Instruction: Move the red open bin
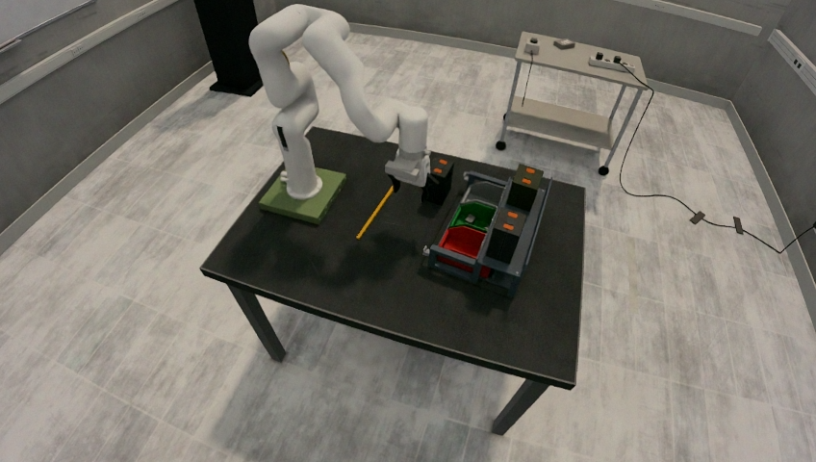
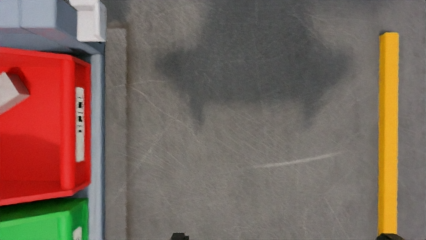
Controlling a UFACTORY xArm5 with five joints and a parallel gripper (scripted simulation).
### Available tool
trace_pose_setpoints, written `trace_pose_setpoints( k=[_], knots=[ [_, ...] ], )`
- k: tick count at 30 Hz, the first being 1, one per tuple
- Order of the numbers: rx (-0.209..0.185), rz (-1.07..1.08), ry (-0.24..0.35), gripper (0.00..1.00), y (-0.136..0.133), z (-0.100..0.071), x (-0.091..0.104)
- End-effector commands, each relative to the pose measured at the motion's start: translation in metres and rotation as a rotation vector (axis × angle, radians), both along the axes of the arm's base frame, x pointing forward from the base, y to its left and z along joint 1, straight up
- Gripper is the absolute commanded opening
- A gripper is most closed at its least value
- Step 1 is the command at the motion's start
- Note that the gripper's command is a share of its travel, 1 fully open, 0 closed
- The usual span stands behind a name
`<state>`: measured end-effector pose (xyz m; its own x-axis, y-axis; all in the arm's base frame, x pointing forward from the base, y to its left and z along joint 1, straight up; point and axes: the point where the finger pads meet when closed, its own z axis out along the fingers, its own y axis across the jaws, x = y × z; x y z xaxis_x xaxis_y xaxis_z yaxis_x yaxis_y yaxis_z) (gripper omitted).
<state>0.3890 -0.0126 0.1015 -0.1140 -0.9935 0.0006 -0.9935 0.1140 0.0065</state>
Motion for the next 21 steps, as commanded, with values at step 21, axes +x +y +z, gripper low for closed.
trace_pose_setpoints(
  k=[21],
  knots=[
    [0.0,0.0,-0.003,1.0,-0.032,0.001,0.056]
  ],
)
